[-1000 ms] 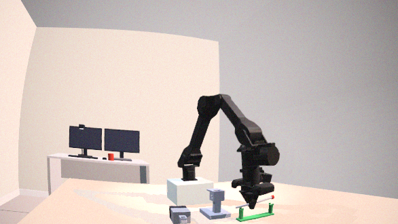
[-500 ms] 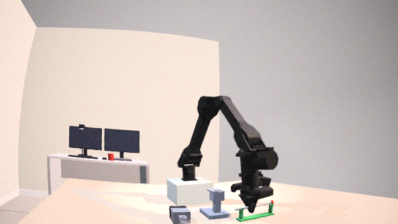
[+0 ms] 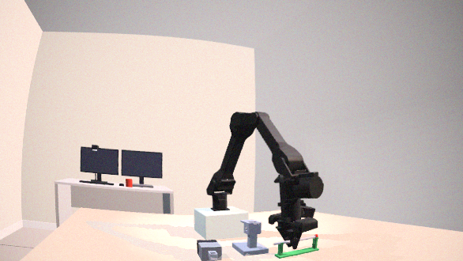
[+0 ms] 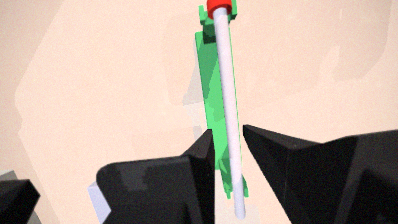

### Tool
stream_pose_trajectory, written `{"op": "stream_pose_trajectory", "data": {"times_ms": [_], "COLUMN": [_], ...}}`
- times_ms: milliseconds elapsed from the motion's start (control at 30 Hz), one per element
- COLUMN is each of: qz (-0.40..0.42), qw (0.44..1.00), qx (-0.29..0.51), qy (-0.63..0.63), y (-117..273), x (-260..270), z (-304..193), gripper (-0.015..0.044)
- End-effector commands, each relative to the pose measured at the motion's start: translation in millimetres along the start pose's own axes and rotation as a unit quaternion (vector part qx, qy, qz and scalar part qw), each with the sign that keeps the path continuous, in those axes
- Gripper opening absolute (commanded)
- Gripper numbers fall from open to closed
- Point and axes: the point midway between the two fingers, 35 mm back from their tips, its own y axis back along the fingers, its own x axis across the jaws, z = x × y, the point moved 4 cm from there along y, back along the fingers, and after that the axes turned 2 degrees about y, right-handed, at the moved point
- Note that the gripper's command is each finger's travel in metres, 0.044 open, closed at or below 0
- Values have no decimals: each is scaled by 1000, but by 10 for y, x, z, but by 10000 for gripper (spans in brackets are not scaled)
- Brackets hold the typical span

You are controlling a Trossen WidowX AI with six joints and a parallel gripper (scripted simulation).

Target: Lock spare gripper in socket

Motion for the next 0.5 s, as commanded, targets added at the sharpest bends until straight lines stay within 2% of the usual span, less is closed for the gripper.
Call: {"op": "stream_pose_trajectory", "data": {"times_ms": [0, 300, 467], "qz": [0, 5, 11], "qw": [1000, 1000, 1000], "qx": [0, 1, 2], "qy": [0, 0, 0], "y": [-1, 148, 271], "x": [-2, 16, 47], "z": [0, 12, 19], "gripper": [210, 440, 440]}}
